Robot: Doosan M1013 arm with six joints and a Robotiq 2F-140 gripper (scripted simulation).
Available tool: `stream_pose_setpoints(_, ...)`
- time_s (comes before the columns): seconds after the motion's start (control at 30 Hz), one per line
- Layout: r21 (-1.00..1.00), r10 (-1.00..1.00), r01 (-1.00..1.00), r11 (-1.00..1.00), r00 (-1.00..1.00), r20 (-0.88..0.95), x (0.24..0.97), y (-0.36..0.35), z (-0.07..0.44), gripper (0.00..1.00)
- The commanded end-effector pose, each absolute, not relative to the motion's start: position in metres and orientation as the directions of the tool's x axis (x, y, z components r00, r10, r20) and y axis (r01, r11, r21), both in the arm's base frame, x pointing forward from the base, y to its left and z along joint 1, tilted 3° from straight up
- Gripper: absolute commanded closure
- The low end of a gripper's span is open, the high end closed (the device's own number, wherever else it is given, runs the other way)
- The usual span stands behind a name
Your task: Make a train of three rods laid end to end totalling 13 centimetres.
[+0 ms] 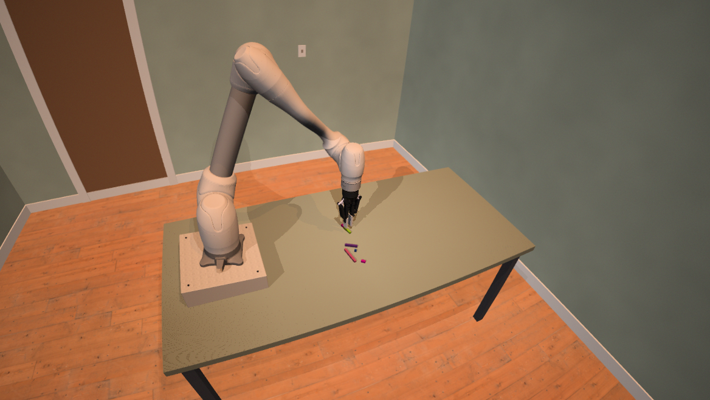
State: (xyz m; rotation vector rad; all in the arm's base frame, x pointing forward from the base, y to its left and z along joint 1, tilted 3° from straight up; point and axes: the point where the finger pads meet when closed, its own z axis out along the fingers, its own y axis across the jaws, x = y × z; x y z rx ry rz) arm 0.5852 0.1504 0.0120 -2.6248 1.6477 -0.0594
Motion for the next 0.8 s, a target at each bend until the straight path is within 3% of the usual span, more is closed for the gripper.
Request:
stream_pose_setpoints(0.0,-0.056,-0.901,-0.899,-0.434,0.434,0.010,0.584,0.150,0.035,0.85)
stream_pose_setpoints(0.5,-0.056,-0.901,-0.899,-0.434,0.434,0.010,0.582,0.150,0.071,0.85)
stream_pose_setpoints(0.53,-0.056,-0.901,-0.899,-0.434,0.434,0.010,0.582,0.150,0.071,0.00)
stream_pose_setpoints(0.77,-0.056,-0.901,-0.899,-0.434,0.434,0.010,0.582,0.150,0.071,0.00)
